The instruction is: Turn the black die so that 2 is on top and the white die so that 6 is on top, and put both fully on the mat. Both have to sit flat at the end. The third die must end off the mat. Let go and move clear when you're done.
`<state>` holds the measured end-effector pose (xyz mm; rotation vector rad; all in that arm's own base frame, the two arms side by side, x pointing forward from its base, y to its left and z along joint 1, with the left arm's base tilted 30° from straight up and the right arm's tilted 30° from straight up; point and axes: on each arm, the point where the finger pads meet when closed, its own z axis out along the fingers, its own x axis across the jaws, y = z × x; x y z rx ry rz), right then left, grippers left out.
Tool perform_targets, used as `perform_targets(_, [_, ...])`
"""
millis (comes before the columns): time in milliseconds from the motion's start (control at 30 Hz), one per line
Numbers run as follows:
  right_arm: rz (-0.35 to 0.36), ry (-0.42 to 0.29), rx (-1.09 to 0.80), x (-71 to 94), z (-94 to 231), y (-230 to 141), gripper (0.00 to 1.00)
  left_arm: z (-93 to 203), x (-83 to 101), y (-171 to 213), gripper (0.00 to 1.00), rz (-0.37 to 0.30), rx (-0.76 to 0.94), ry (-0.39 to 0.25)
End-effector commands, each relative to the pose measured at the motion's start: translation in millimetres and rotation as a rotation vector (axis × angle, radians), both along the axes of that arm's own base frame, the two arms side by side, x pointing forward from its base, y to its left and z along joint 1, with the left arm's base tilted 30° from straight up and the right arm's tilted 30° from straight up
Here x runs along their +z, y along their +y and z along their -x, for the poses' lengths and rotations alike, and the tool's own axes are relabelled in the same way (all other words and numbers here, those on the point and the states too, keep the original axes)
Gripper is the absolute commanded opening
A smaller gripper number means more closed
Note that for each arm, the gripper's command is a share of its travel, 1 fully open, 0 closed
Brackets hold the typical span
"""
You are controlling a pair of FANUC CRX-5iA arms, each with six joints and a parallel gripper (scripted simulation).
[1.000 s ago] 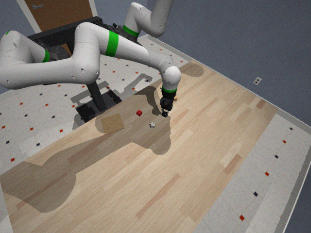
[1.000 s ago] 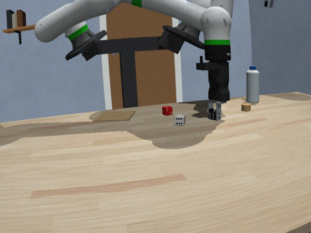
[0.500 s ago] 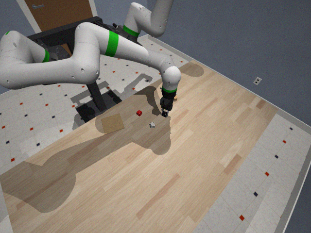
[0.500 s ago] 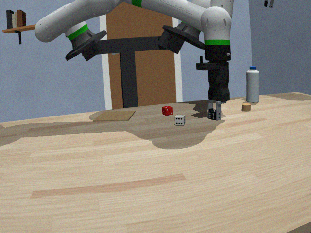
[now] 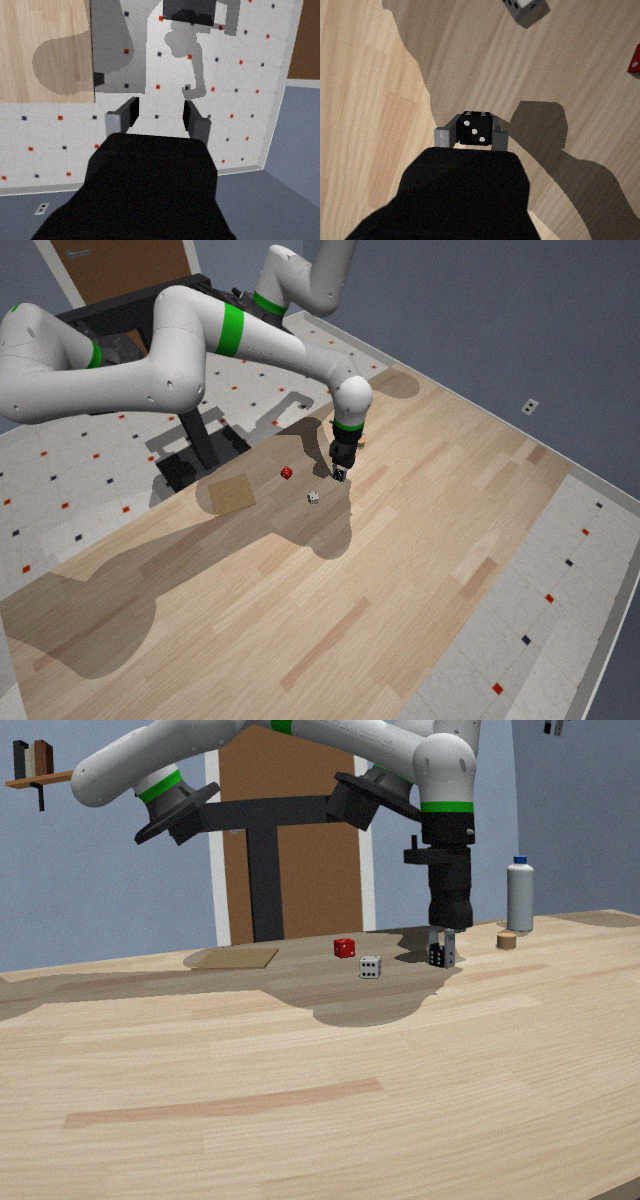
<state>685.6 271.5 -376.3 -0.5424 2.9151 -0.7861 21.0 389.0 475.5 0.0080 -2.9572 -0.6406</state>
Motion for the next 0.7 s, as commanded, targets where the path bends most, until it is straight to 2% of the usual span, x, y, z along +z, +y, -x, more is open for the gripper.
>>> perform_targets(0, [-0.001, -0.002, 0.002, 5.5, 0.2, 4.0, 0.57, -0.1, 0.9, -0.1, 1.00, -0.002, 0.000, 0.000])
perform_targets(133, [-0.001, -0.002, 0.002, 21.8, 3.2, 12.8, 0.57, -0.1, 0.9, -0.1, 1.00, -0.002, 0.000, 0.000])
perform_targets(300, [-0.001, -0.002, 0.002, 53.9, 9.3, 30.3, 0.57, -0.1, 0.9, -0.1, 1.00, -0.002, 0.000, 0.000])
perform_targets(367, [-0.001, -0.002, 0.002, 53.9, 9.3, 30.3, 0.57, -0.1, 0.9, -0.1, 1.00, -0.002, 0.000, 0.000])
perform_targets(533, [-0.001, -0.002, 0.002, 80.8, 14.4, 45.0, 0.57, -0.1, 0.9, -0.1, 1.00, -0.002, 0.000, 0.000])
perform_targets(667, [-0.001, -0.002, 0.002, 87.4, 15.6, 48.5, 0.57, -0.1, 0.9, -0.1, 1.00, -0.002, 0.000, 0.000])
